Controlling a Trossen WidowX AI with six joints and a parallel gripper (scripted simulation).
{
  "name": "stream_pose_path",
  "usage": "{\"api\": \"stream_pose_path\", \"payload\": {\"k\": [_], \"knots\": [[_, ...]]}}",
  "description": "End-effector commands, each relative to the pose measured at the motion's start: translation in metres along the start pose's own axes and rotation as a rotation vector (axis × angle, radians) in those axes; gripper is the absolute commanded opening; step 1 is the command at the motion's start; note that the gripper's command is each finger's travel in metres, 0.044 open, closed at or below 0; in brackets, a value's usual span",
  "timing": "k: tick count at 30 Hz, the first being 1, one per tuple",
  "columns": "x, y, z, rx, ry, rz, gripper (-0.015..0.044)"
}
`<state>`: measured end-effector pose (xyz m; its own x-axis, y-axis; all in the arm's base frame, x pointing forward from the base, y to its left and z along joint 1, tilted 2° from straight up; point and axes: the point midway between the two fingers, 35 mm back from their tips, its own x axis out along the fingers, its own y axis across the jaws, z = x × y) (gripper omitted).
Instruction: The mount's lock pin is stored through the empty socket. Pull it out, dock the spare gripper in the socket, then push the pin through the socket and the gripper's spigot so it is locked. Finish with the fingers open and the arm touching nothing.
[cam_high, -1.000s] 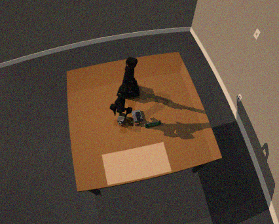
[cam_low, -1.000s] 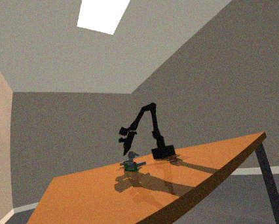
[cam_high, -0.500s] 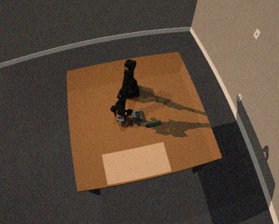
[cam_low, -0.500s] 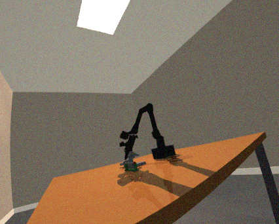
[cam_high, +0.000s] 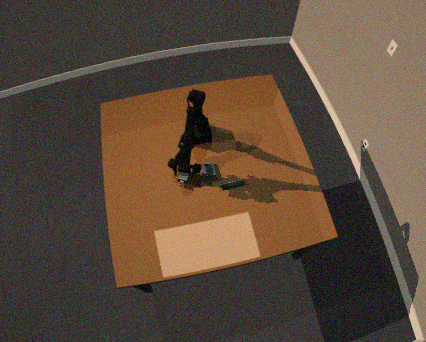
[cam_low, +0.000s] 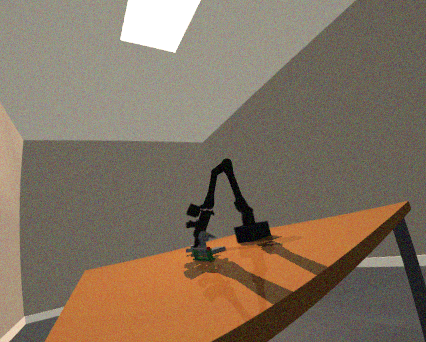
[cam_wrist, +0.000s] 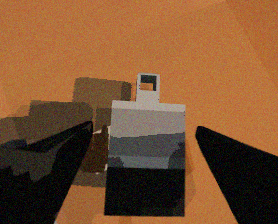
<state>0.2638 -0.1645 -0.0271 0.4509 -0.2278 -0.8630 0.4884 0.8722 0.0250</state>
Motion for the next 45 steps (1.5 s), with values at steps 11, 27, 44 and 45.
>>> {"api": "stream_pose_path", "payload": {"k": [11, 27, 44, 45], "knots": [[0.018, 0.0, -0.014, 0.005, 0.009, -0.005, 0.044], [0.018, 0.0, -0.015, 0.005, 0.009, -0.005, 0.0236], [-0.013, 0.0, 0.015, 0.005, 0.007, -0.005, 0.0], [-0.015, 0.0, 0.017, 0.005, 0.007, -0.005, 0.0]]}}
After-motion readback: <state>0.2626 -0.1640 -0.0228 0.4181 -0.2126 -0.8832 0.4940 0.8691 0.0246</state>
